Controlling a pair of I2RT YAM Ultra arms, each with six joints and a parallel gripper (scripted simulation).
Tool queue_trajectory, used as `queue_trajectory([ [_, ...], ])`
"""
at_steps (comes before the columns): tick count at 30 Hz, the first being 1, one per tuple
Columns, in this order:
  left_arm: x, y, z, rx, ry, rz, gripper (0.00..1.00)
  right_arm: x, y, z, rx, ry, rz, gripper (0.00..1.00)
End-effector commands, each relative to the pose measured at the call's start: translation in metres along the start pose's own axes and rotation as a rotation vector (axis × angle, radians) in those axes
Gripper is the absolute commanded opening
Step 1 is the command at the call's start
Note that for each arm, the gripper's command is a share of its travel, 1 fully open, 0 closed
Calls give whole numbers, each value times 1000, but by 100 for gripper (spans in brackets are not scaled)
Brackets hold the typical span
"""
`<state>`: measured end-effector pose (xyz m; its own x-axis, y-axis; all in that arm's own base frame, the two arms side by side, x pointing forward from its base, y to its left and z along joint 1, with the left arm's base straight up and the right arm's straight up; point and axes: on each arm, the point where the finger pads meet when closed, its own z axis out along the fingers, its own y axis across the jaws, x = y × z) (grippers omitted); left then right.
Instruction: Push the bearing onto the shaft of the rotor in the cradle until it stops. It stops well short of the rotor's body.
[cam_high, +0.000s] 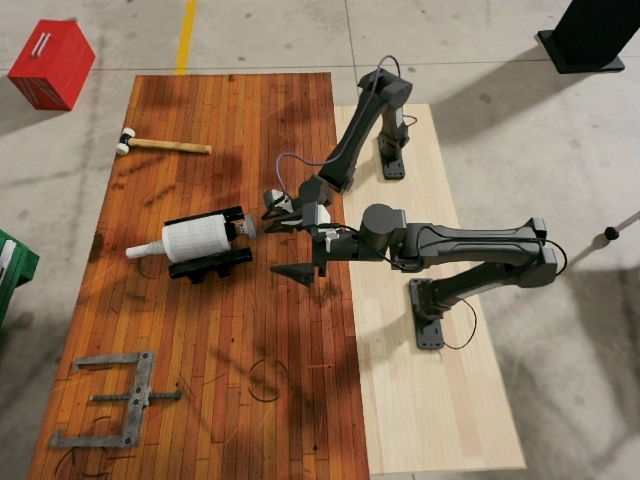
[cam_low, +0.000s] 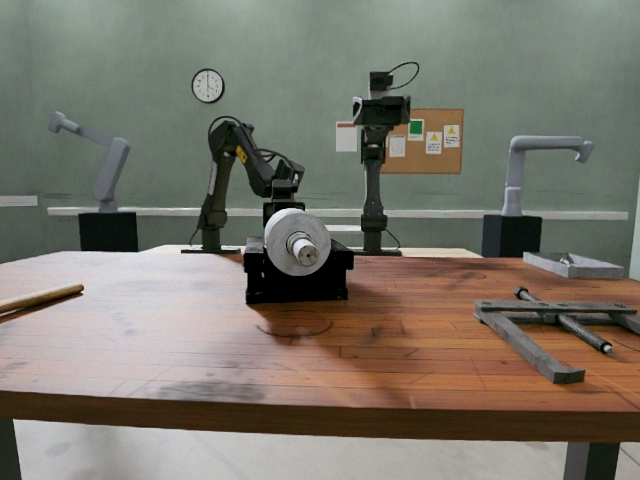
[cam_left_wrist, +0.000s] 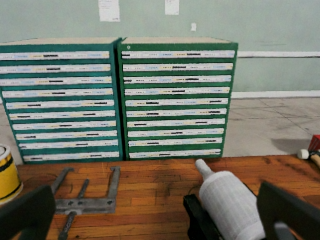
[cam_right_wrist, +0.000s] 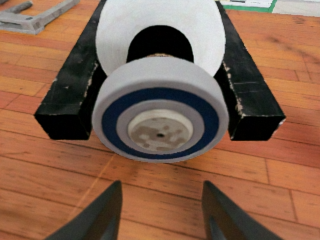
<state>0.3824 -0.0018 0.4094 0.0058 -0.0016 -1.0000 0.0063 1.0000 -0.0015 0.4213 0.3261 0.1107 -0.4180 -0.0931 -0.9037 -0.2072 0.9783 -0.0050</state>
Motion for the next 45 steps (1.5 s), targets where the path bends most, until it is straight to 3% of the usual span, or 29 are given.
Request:
queue_trajectory([
  [1,-7,6,-9,-13,-14,4,100,-39,6,-9,-24,-72,39,44],
  [4,2,6,-9,-12,3,7,100,-39,8,-10,-26,-70,37,44],
  [11,-18,7,-12,-17,-36,8,100,-39,10,-13,-31,-66,32,44],
  [21,-18,6,-13,-15,-35,9,100,-39,13,-14,-37,-70,32,44],
  [35,-18,6,-13,-15,-35,9,100,-22,1,15,-7,-25,12,44],
  [45,-18,6,-13,-15,-35,9,100,-45,-2,14,2,-73,54,44],
])
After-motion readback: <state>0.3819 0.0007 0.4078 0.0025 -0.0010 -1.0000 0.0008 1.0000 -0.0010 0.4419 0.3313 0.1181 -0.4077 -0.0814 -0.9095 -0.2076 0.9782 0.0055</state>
